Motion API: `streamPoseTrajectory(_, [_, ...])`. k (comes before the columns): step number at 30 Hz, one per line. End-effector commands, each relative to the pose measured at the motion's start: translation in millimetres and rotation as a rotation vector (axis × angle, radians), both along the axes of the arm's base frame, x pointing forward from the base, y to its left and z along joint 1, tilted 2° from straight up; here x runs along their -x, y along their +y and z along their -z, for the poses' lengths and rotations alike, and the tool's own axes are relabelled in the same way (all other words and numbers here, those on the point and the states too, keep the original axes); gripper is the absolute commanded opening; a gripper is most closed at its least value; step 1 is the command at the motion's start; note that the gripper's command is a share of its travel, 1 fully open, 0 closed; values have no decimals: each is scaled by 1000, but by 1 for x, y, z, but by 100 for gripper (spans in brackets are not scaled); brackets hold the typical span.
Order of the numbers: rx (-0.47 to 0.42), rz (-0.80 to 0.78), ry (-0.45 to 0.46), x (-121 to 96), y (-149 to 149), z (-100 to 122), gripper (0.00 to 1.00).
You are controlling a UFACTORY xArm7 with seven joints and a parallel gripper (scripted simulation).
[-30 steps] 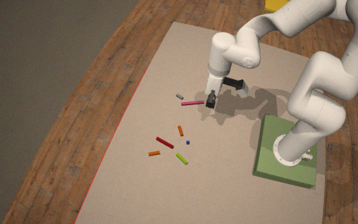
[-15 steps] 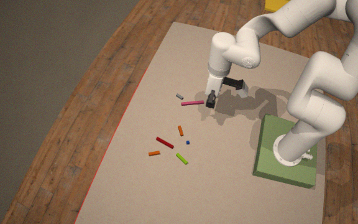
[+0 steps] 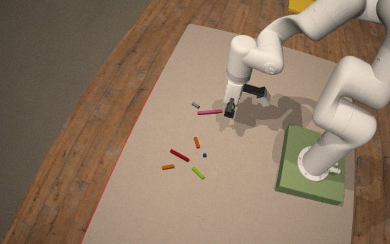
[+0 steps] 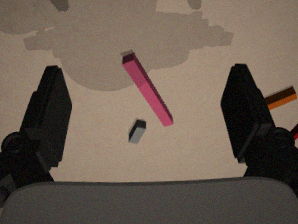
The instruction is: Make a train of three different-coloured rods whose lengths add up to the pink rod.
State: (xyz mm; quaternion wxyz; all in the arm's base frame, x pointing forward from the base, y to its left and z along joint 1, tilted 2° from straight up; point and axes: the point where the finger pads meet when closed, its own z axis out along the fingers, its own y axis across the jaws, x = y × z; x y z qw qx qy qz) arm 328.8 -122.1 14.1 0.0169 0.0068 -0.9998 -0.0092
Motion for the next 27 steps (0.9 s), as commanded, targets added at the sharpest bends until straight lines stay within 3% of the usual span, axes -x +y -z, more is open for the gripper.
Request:
streamPoseTrajectory(1, [1,0,-2,-1,0,-1,100])
streamPoseTrajectory(13, [0,-23,-3,-4,4,-1,100])
streamPoseTrajectory(16, [-9,-178,-9,-25,32,-3,100])
streamPoseTrajectory(22, [-14,-289,-12,-38,54,-4,100])
streamPoseTrajectory(23, [-18,-382,-14,-47,73,-4,100])
streamPoseTrajectory(27, [-21,-487,-16,-57,95,-4,100])
